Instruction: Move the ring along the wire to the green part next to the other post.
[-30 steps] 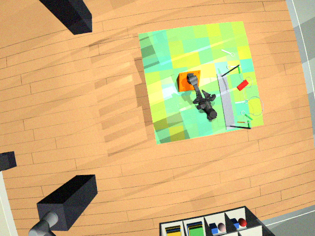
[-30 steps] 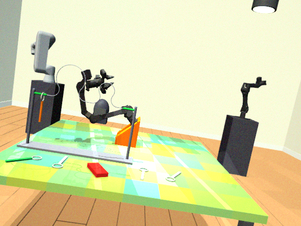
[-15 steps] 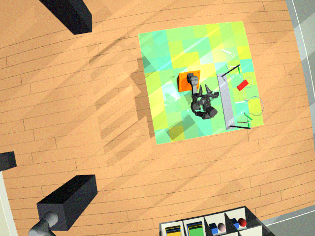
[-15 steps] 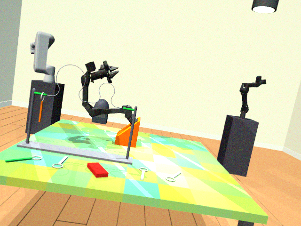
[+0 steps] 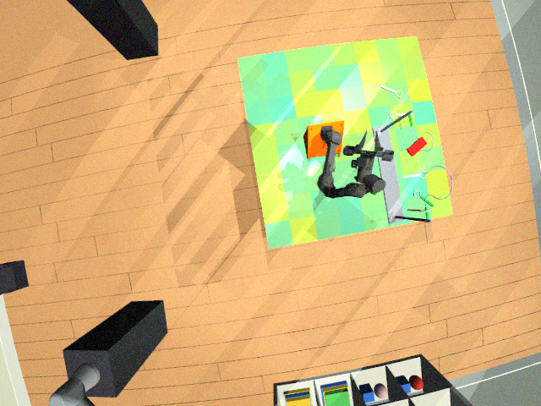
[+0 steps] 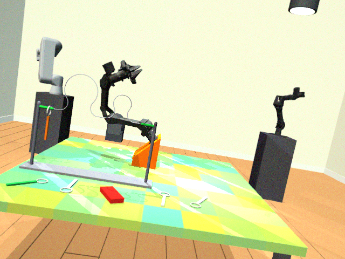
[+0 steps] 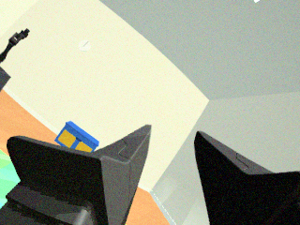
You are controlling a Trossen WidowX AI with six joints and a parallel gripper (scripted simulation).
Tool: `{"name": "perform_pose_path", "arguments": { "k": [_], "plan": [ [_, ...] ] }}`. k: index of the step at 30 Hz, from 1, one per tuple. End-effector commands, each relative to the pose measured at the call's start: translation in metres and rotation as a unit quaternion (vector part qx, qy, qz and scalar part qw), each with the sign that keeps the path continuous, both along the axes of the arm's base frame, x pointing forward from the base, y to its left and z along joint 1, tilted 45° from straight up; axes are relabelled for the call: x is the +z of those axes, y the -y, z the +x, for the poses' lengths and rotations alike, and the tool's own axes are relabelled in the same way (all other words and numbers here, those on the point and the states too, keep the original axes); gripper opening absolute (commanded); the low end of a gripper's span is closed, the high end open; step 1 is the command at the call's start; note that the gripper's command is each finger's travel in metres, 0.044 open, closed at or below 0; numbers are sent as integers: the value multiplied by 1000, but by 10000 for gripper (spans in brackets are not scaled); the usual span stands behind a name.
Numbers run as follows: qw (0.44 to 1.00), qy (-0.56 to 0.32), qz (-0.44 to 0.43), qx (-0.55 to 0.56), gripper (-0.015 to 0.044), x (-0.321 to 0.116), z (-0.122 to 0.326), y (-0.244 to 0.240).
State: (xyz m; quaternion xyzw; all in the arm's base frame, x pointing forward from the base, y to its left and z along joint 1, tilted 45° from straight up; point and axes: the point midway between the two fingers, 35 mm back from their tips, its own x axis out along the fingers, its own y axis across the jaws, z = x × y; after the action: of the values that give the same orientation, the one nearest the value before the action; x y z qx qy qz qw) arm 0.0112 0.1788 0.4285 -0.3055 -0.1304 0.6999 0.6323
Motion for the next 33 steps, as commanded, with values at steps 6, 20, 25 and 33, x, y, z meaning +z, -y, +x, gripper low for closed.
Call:
{"name": "perform_pose_path", "arguments": {
  "k": [6, 20, 25, 33],
  "plan": [
    [995, -3, 23, -95, 160, 14, 64, -30],
    [970, 10, 59, -236, 160, 28, 182, -23],
    [956, 18, 69, -285, 160, 30, 224, -3],
    [928, 36, 83, -361, 160, 31, 287, 46]
  ]
}}
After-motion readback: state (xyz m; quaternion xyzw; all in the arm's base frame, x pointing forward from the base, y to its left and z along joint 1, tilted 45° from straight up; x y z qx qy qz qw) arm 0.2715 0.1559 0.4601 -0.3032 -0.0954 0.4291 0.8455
